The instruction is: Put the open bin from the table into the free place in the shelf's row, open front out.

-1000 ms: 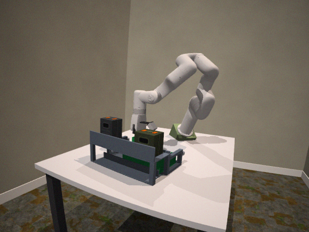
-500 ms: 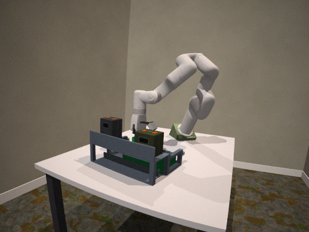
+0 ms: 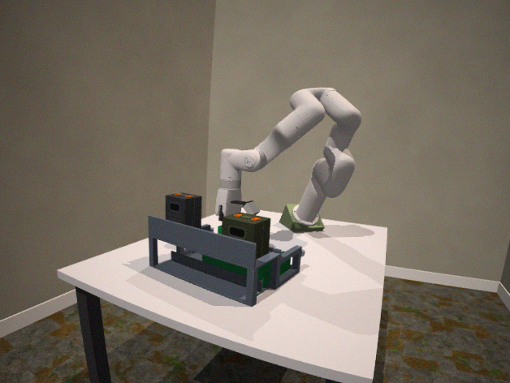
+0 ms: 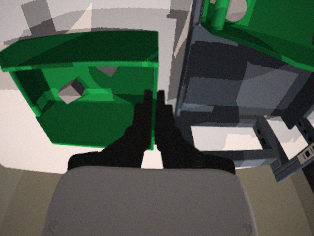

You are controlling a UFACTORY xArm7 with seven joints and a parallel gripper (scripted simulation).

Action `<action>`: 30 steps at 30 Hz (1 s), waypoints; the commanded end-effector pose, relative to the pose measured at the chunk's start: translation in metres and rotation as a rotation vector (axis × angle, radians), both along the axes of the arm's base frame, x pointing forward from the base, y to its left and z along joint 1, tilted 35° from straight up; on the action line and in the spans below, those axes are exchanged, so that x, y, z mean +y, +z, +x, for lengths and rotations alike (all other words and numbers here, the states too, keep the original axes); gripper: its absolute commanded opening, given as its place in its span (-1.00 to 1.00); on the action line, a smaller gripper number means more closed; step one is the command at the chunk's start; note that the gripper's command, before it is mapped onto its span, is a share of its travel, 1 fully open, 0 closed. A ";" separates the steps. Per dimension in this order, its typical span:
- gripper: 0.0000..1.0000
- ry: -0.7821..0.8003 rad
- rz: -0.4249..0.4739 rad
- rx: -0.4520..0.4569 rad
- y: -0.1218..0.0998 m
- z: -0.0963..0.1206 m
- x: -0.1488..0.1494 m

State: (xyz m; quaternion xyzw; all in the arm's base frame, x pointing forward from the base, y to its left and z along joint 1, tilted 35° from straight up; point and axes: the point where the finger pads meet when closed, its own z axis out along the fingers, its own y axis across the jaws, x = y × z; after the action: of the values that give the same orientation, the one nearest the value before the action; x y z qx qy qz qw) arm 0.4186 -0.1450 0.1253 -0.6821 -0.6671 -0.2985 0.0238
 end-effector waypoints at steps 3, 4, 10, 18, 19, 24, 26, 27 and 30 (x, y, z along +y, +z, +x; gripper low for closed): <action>-1.00 -0.003 -0.002 -0.002 0.001 0.000 -0.002; -1.00 -0.003 -0.002 -0.002 0.001 0.000 -0.002; -1.00 -0.003 -0.002 -0.002 0.001 0.000 -0.002; -1.00 -0.003 -0.002 -0.002 0.001 0.000 -0.002; -1.00 -0.003 -0.002 -0.002 0.001 0.000 -0.002; -1.00 -0.003 -0.002 -0.002 0.002 0.000 -0.002; -1.00 -0.003 -0.002 -0.002 0.005 -0.001 -0.004; -1.00 -0.003 -0.002 -0.002 0.006 -0.002 -0.004; -1.00 -0.003 -0.002 -0.002 0.008 -0.003 -0.005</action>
State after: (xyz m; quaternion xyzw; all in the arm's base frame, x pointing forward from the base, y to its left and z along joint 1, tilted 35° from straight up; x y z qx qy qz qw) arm 0.4165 -0.1466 0.1292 -0.6820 -0.6673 -0.2985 0.0245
